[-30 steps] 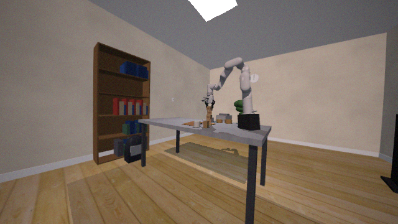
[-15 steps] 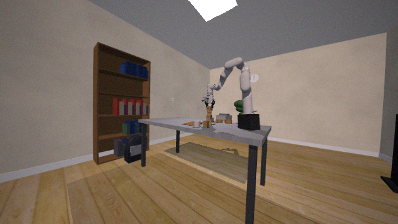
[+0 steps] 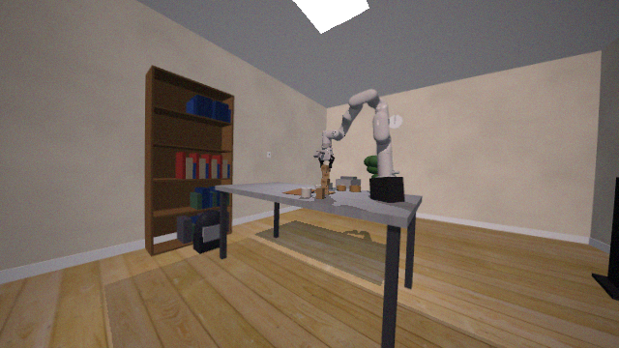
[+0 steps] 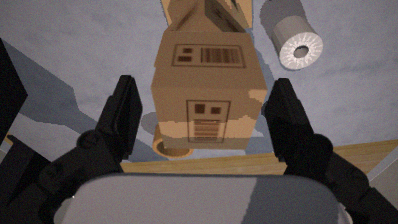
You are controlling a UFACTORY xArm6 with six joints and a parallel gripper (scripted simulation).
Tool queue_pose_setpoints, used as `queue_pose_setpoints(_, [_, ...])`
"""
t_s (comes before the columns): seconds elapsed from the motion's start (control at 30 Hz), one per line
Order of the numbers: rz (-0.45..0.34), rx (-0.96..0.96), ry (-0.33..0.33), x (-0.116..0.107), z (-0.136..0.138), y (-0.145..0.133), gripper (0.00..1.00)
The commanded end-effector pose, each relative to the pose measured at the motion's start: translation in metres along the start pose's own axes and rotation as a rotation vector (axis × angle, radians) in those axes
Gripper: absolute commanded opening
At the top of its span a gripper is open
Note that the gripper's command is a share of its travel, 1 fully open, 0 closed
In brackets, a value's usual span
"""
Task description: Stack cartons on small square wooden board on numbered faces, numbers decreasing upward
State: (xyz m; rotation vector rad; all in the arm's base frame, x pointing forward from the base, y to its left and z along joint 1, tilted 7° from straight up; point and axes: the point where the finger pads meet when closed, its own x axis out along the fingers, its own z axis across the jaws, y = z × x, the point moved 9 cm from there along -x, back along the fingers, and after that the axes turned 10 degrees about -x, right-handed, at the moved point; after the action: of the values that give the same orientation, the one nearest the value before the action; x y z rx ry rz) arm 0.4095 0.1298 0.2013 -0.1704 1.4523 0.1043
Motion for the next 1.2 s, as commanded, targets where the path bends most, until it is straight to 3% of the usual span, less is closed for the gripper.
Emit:
queue_pose_setpoints(0.0, [0.001,0.0,-0.005,-0.015,0.001,0.0,1.0])
queue_pose_setpoints(0.1, [0.001,0.0,-0.005,-0.051,0.0,0.0,1.0])
queue_pose_setpoints(0.23, [0.001,0.0,-0.005,-0.064,0.0,0.0,1.0])
queue_pose_setpoints(1.17, [0.001,0.0,-0.005,-0.065,0.0,0.0,1.0])
